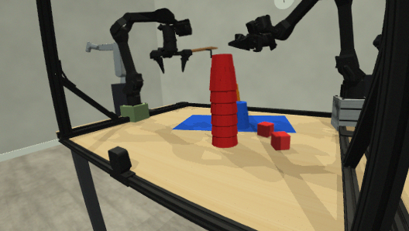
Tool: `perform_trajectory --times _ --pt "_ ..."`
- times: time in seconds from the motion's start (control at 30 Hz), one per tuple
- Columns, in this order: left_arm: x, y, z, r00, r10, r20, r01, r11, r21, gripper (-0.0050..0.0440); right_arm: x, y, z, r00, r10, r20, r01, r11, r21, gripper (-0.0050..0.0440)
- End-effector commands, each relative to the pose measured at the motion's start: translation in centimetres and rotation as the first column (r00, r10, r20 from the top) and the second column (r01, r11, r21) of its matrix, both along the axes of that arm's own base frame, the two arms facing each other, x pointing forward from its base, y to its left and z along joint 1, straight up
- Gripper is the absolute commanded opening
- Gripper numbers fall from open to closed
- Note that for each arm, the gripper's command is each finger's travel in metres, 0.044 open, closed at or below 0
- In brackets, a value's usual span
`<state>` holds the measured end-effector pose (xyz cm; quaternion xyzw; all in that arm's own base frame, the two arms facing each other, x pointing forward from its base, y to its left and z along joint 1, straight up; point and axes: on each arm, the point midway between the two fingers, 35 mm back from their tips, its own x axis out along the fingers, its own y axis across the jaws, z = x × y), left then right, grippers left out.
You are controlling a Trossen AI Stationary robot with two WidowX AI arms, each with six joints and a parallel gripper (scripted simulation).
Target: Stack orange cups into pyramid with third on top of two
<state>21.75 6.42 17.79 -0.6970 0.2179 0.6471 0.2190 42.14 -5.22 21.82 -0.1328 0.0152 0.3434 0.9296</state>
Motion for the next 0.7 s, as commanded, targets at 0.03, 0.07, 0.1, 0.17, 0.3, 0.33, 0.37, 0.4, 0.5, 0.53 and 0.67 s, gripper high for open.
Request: perform_trajectory --times 0.03,0.07,0.1,0.17,0.3,0.33,0.37,0.4,0.5,0.53,0.67 --pt "1.9 0.4 0.0 0.987 -0.160 0.015 0.159 0.987 0.021 0.0440 -0.6 1.1 2.4 0.999 -0.048 -0.010 0.048 0.999 0.001 0.0016" --pt "2.6 0.6 0.1 0.975 -0.219 0.022 0.219 0.975 0.031 0.0440 -0.9 1.5 3.3 0.998 -0.066 -0.014 0.066 0.998 0.001 0.0000" --pt "3.3 0.7 0.1 0.959 -0.282 0.028 0.281 0.959 0.043 0.0440 -1.2 1.9 4.1 0.996 -0.086 -0.018 0.086 0.996 0.002 0.0000" --pt "4.9 1.1 0.2 0.916 -0.399 0.039 0.396 0.916 0.068 0.0440 -2.0 2.7 5.9 0.991 -0.129 -0.025 0.130 0.992 0.005 0.0000" --pt "7.3 1.6 0.2 0.817 -0.575 0.045 0.568 0.815 0.114 0.0440 -3.7 3.9 8.3 0.980 -0.195 -0.033 0.196 0.981 0.013 0.0000" --pt "7.9 1.7 0.2 0.787 -0.616 0.044 0.607 0.785 0.126 0.0440 -4.2 4.2 8.9 0.977 -0.211 -0.034 0.212 0.977 0.016 0.0000" --pt "8.4 1.8 0.2 0.755 -0.655 0.042 0.645 0.752 0.137 0.0440 -4.6 4.4 9.4 0.973 -0.227 -0.035 0.227 0.974 0.019 0.0000" --pt "9.0 1.9 0.2 0.721 -0.692 0.039 0.681 0.717 0.149 0.0440 -5.2 4.7 10.0 0.969 -0.242 -0.037 0.243 0.970 0.022 0.0000" --pt "10.8 2.2 0.0 0.610 -0.792 0.026 0.776 0.603 0.184 0.0440 -6.8 5.3 11.4 0.957 -0.289 -0.039 0.290 0.956 0.034 0.0000" --pt "10.8 2.2 0.0 0.610 -0.792 0.026 0.776 0.603 0.184 0.0440 -6.8 5.3 11.4 0.957 -0.289 -0.039 0.290 0.956 0.034 0.0000" --pt "13.2 2.5 -0.2 0.433 -0.901 -0.006 0.878 0.421 0.229 0.0440 -9.3 6.0 13.2 0.935 -0.351 -0.042 0.353 0.934 0.056 0.0000"
